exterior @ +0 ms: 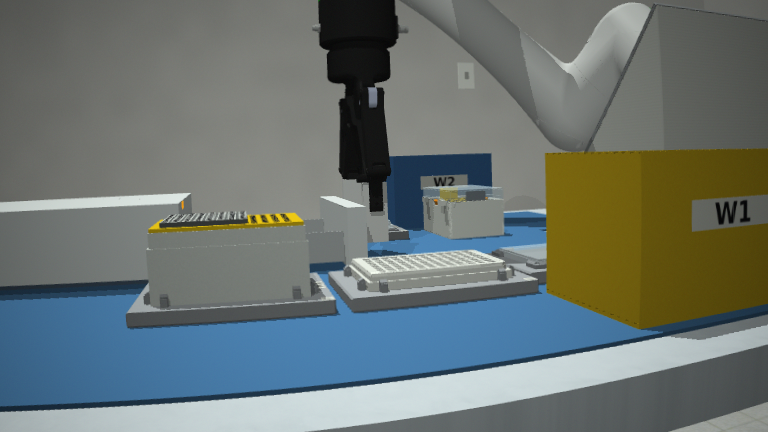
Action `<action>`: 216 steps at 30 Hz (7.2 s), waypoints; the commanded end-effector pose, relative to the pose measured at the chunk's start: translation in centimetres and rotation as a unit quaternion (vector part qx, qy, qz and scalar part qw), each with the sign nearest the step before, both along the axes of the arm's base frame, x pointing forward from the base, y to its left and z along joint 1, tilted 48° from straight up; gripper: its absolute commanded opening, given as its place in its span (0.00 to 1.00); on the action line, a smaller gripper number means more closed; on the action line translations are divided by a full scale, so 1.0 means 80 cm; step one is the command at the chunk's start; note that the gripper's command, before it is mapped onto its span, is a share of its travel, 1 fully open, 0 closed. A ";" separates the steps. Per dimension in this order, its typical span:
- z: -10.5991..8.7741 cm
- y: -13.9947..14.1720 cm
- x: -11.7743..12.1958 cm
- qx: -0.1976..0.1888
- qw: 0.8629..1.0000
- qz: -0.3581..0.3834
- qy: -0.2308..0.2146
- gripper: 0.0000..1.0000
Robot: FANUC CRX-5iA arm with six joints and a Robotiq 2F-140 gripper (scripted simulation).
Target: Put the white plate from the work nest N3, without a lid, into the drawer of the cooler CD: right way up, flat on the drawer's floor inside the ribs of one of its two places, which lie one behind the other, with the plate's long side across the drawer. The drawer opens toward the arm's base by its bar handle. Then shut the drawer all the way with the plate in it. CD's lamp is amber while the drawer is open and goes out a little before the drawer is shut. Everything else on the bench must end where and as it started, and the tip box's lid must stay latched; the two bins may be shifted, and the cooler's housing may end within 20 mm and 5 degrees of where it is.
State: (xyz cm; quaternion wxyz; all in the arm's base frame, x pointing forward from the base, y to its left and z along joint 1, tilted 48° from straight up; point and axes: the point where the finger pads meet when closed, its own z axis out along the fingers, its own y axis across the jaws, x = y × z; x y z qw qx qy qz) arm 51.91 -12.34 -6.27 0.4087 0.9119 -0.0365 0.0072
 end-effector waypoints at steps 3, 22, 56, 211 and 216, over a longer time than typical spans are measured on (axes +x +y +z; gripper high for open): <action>0.000 0.000 0.000 0.000 1.000 0.000 0.000 0.00; 0.000 0.000 0.000 0.000 1.000 0.000 0.000 0.87; 0.023 0.026 0.000 0.000 1.000 0.000 0.000 0.87; -0.096 0.255 0.001 0.000 1.000 -0.001 -0.001 0.66; -0.102 0.249 0.001 0.000 1.000 -0.001 -0.001 0.66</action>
